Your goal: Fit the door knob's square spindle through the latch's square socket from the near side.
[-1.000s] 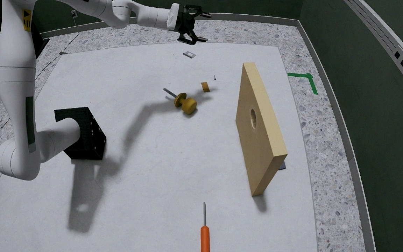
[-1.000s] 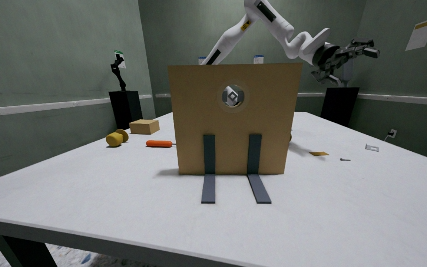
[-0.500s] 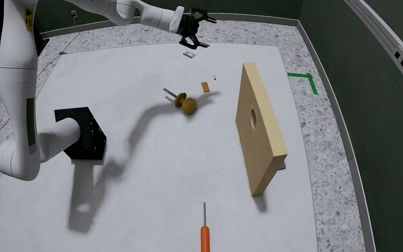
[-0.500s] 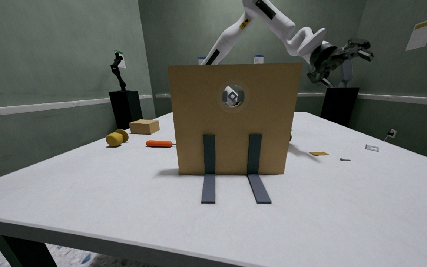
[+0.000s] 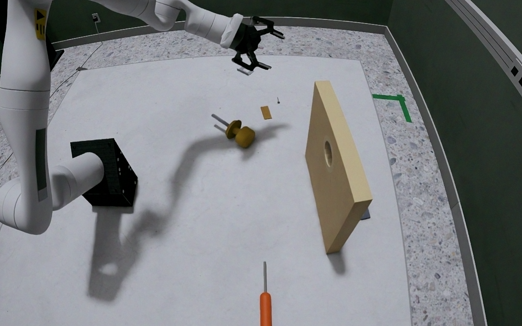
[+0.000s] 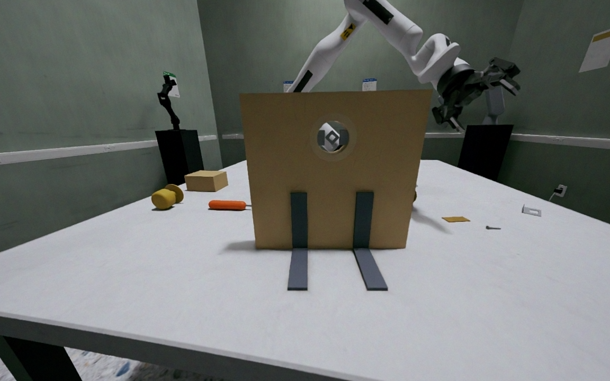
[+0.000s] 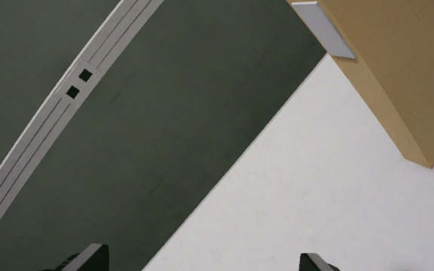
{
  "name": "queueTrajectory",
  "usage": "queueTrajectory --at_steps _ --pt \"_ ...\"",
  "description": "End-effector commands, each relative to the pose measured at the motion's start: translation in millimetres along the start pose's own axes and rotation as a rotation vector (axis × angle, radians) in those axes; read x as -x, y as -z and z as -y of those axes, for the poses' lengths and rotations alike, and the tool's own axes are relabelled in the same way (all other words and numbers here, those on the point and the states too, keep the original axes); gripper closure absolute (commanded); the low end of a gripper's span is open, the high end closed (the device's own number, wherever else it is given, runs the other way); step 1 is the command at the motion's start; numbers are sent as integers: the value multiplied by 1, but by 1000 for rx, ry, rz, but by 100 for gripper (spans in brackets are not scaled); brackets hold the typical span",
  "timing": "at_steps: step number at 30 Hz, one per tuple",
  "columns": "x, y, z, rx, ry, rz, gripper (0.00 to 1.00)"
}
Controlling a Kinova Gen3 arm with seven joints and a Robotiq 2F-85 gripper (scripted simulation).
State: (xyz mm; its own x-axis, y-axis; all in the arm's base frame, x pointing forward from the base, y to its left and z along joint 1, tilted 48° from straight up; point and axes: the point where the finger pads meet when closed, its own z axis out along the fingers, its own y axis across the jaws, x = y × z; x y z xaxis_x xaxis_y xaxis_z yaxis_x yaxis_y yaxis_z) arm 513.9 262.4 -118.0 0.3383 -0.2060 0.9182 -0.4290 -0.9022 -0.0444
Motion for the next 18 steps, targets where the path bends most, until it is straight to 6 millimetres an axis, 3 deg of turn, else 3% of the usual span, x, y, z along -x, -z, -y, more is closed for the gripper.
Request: queueTrajectory --at_steps 1,9,11,13,18 --pt "-10 -6 -8 47 -44 -1 0" --pt "-14 -9 -16 83 -71 -2 0" --pt "-21 -13 -32 156 -125 -1 0" --pt "-21 -13 -32 156 -125 -1 0" --pt "-31 -17 -72 340 -251 14 0"
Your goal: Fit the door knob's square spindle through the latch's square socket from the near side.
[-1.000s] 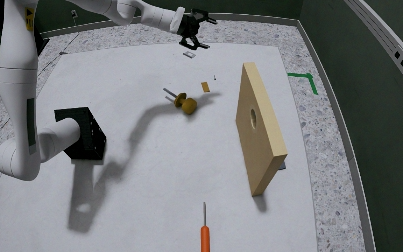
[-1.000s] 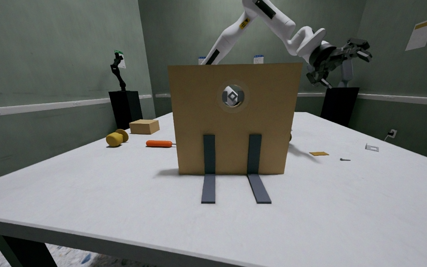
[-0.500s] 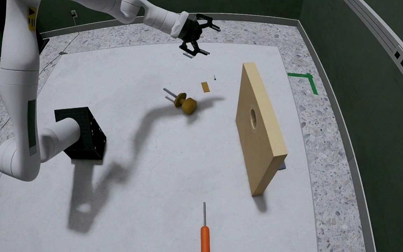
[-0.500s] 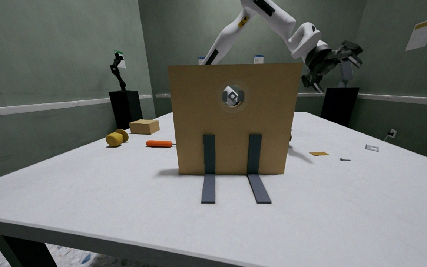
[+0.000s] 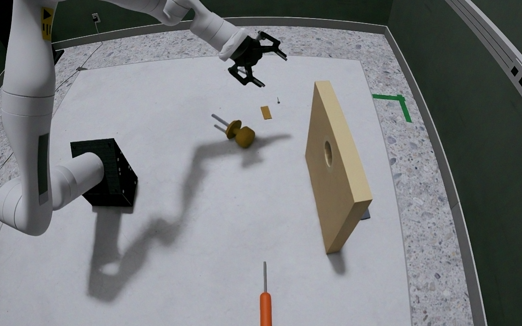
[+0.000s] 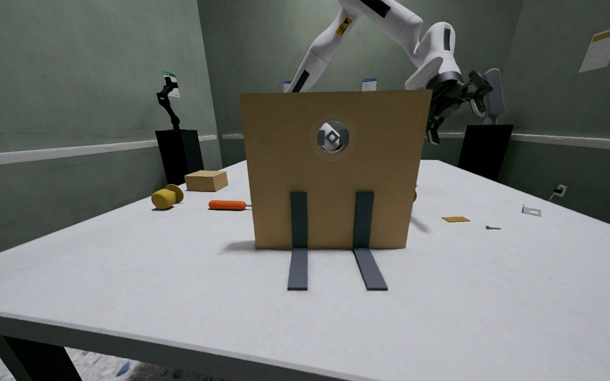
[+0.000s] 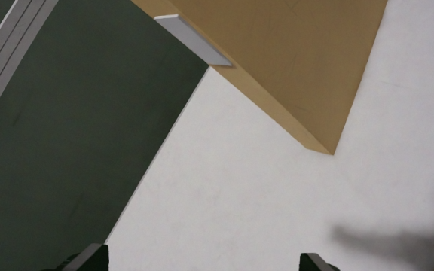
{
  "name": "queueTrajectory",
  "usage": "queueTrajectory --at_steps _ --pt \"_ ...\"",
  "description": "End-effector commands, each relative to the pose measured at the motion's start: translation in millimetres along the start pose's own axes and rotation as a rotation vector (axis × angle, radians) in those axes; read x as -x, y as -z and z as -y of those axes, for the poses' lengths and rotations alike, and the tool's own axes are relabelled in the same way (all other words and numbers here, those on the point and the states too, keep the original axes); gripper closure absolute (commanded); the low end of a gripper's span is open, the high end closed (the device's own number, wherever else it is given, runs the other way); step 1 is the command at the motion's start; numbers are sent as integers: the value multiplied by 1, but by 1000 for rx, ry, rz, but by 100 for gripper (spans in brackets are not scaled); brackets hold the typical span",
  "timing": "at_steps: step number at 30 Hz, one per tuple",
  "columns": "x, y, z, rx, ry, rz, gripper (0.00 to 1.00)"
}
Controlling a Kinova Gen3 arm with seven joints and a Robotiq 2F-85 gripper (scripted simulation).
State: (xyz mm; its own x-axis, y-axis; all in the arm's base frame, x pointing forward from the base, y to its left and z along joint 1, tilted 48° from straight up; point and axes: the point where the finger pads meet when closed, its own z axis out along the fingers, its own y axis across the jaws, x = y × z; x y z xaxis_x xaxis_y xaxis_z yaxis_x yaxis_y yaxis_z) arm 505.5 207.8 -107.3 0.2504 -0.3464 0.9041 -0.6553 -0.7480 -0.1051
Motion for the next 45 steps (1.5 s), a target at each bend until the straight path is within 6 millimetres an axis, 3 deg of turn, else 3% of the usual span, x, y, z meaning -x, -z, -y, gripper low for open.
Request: queueTrajectory --at_steps 1,6,8,14,20,32,45 --pt "-18 -13 -23 151 -106 14 0" --pt "-24 -15 -56 326 -211 45 0" --pt "-24 -15 -56 326 -211 45 0" --pt "-23 -7 -85 507 -311 95 0" --pt "-18 4 -103 644 -383 145 0" --pt "-12 18 -114 765 -445 201 0" --pt "-11 21 -116 787 -456 212 0"
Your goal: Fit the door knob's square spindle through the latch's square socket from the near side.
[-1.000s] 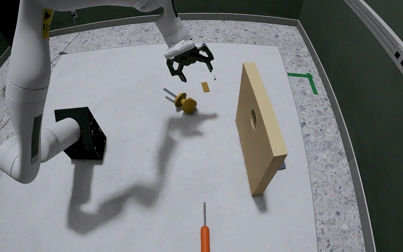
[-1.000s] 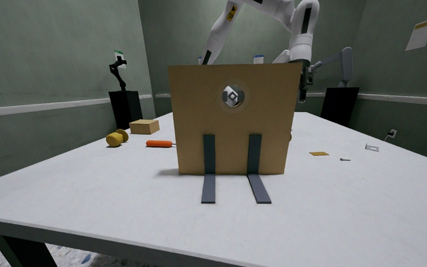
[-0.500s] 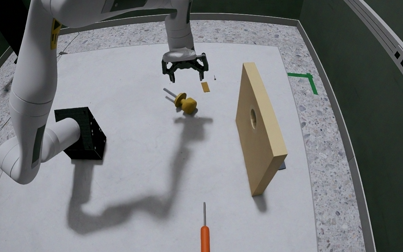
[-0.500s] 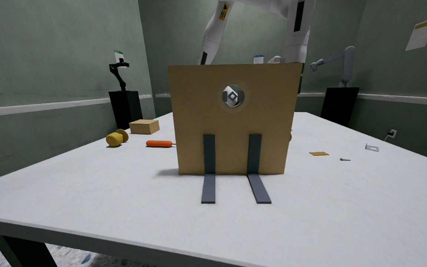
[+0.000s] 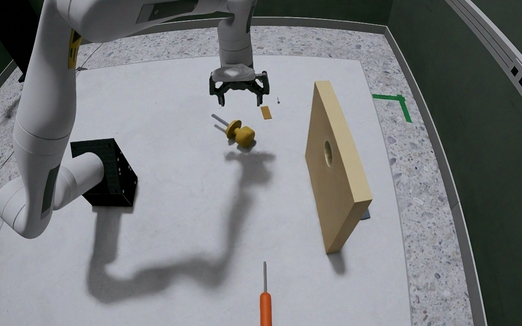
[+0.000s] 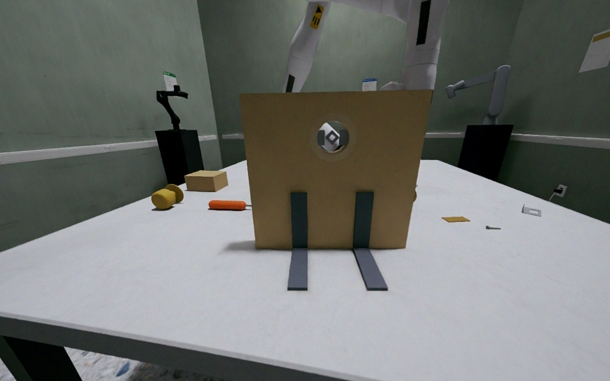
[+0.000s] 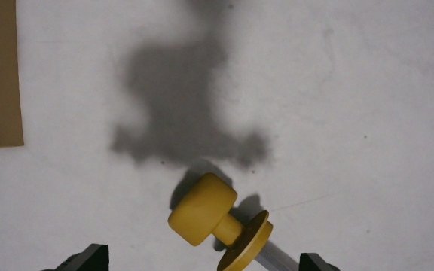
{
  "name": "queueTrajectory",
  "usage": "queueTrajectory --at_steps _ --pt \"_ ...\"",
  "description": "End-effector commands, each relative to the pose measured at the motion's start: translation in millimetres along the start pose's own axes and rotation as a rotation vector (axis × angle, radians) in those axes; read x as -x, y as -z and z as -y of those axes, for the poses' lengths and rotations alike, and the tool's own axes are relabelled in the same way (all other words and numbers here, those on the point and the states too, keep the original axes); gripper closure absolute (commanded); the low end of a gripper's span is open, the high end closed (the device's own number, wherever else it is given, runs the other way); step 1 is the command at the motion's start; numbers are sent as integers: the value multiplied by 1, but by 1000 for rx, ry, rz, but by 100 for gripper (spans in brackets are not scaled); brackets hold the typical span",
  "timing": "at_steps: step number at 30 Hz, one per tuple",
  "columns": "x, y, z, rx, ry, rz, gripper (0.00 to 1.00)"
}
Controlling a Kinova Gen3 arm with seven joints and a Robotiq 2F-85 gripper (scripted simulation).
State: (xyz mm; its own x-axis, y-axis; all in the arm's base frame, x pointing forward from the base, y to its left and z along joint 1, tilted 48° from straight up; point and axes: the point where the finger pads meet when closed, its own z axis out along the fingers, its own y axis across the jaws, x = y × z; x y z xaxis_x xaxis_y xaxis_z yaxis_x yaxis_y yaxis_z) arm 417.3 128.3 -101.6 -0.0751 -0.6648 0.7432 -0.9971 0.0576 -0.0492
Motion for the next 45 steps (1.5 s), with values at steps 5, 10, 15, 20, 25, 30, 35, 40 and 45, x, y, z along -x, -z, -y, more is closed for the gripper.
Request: queueTrajectory --at_steps 5,10,15,20,25,30,35,40,45 --pt "0 0 0 -10 51 7 10" --pt "-1 -5 0 -28 152 16 10" --pt "-2 -9 -1 -28 152 16 10" --pt "-2 -10 -1 -37 204 20 10" --pt "-3 -15 -2 -55 305 29 10" --pt "-3 -19 -2 -55 305 29 10" --pt "-4 -20 -2 -64 356 34 10" --pt "-5 -25 -3 -82 457 43 10" --pt "-5 -29 -4 -83 462 43 10"
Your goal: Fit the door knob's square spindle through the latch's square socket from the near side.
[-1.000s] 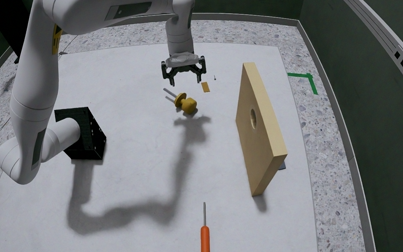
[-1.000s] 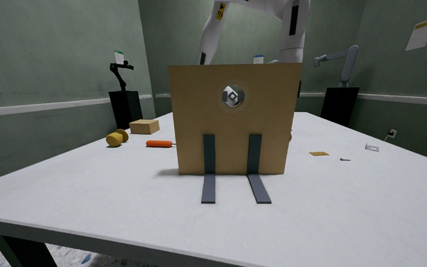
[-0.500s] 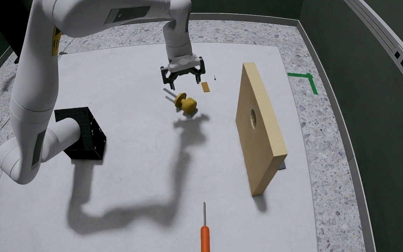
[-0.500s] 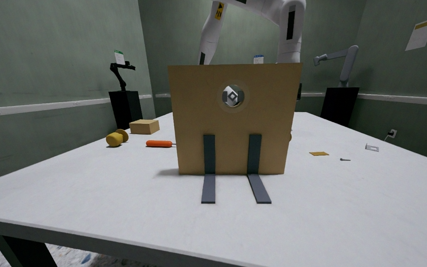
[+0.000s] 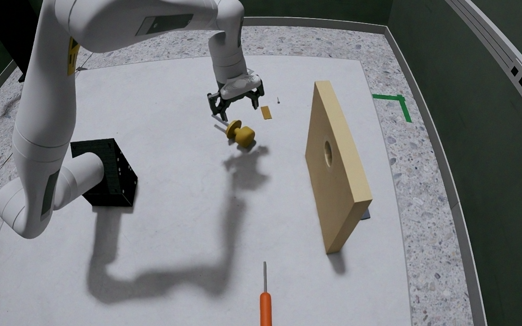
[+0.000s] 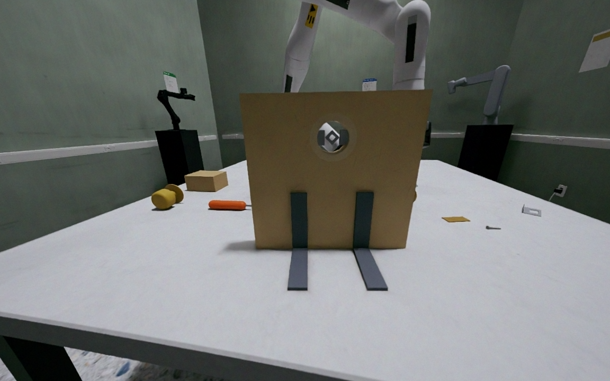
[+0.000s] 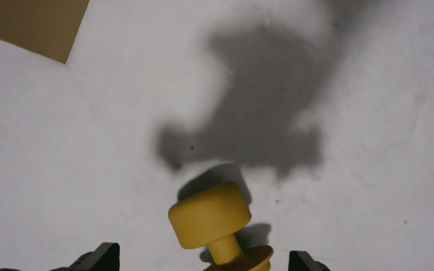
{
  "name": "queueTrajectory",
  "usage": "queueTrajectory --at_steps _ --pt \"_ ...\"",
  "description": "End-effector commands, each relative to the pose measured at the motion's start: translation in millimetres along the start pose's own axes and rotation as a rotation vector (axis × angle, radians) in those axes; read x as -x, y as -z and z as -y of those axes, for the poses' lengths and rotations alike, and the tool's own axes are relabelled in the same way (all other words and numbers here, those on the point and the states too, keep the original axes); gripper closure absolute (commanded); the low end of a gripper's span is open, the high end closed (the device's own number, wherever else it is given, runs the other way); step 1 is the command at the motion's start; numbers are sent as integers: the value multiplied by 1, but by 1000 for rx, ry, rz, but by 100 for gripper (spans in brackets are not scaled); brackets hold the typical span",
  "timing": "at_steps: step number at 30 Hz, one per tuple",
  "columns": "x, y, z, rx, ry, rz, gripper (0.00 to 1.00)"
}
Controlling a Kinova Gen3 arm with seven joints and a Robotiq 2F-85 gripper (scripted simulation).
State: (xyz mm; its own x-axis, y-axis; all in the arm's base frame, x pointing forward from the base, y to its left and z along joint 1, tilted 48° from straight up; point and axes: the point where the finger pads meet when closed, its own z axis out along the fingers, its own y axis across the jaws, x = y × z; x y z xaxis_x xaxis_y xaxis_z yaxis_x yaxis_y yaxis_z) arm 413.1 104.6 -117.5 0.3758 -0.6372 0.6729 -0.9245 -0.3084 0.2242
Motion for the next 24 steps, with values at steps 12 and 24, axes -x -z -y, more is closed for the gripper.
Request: queueTrajectory --at_steps 12,24 --pt "-2 -10 -3 -26 151 15 10" --pt "-3 -13 -4 -52 297 28 10"
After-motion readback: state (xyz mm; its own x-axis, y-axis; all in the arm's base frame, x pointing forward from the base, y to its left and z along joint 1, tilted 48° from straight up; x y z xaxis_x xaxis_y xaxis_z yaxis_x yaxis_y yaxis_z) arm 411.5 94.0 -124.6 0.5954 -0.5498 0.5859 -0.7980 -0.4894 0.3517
